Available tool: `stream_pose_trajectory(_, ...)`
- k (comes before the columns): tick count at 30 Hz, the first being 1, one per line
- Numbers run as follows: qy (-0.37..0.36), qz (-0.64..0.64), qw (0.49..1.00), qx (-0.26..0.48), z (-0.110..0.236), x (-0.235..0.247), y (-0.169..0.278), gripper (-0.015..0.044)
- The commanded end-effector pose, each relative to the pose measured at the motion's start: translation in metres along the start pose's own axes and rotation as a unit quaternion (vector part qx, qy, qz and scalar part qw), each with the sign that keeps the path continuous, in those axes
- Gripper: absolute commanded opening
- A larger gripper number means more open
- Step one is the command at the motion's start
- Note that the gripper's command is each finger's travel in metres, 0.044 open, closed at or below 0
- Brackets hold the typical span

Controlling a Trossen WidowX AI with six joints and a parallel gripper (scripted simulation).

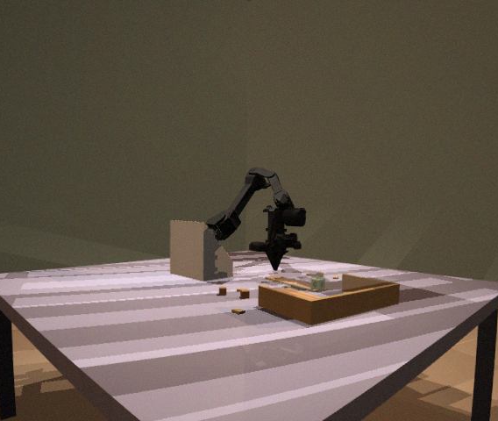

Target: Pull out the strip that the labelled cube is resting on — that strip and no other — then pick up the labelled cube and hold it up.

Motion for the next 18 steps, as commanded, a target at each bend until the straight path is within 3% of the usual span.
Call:
stream_pose_trajectory(1, -0.003, 0.007, 1.000, 0.001, 0.015, 0.002, -0.003, 0.0000)
stream_pose_trajectory(3, -0.003, 0.006, 1.000, 0.001, 0.015, 0.000, -0.001, 0.0000)
stream_pose_trajectory(9, -0.003, 0.081, 0.997, 0.000, 0.015, -0.003, -0.025, 0.0157)
stream_pose_trajectory(18, -0.003, 0.083, 0.997, 0.000, 0.020, -0.006, -0.055, 0.0394)
Point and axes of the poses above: the point midway between the two fingers, 35 mm back from their tips, its own z axis back along the fingers, its own x axis across the jaws, y = z × x, the point moved 7 cm from there along z, back along the fingers, and after that the axes turned 8 degrees about z, right-handed, at the moved point
